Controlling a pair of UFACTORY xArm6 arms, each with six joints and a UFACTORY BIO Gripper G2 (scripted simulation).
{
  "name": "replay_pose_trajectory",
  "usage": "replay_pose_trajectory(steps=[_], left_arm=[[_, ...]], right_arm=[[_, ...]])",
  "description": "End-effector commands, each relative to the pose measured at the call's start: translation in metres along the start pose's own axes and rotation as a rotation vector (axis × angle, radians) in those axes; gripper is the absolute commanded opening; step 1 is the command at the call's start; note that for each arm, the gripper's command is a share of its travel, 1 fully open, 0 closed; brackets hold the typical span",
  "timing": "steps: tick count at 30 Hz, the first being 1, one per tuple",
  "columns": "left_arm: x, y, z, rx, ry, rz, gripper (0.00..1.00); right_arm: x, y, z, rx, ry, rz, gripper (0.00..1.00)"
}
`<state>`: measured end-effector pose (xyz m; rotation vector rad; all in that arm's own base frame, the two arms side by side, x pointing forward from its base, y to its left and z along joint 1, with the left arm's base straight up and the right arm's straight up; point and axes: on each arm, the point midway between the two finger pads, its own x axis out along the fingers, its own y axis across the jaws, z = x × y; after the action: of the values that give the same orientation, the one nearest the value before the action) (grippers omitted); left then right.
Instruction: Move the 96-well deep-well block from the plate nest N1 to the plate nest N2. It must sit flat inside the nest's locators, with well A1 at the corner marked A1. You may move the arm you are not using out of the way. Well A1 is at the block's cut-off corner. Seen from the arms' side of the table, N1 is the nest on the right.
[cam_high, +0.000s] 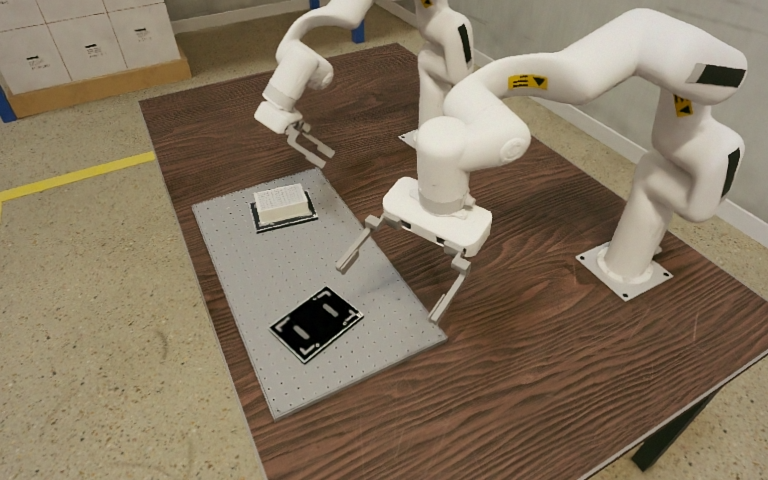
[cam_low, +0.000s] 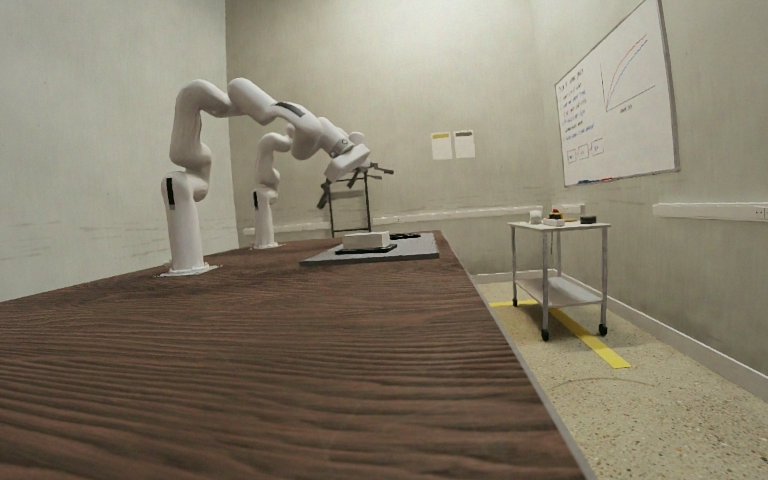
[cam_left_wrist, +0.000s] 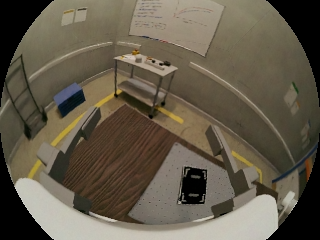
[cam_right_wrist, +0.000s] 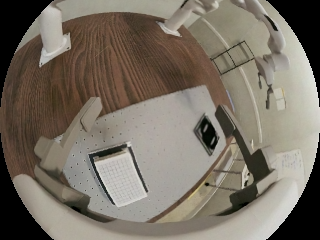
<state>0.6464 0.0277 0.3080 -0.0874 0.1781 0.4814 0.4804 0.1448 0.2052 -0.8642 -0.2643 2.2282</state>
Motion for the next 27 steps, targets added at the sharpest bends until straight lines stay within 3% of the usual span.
replay_pose_trajectory(steps=[1,9,16,18,27], left_arm=[[-0.002,0.0,0.002,-0.006,0.002,0.004,1.0],[-0.015,0.005,-0.005,-0.025,0.045,0.031,1.0],[-0.035,0.012,-0.015,-0.052,0.108,0.069,1.0],[-0.035,0.012,-0.015,-0.052,0.108,0.069,1.0],[-0.073,0.022,-0.033,-0.098,0.227,0.133,1.0]], right_arm=[[-0.001,-0.001,0.001,-0.004,0.003,0.0,1.0],[-0.001,-0.001,0.001,-0.004,0.003,0.0,1.0],[-0.001,-0.001,0.001,-0.004,0.003,0.0,1.0],[-0.001,-0.001,0.001,-0.004,0.003,0.0,1.0],[-0.001,-0.001,0.001,-0.004,0.003,0.0,1.0]])
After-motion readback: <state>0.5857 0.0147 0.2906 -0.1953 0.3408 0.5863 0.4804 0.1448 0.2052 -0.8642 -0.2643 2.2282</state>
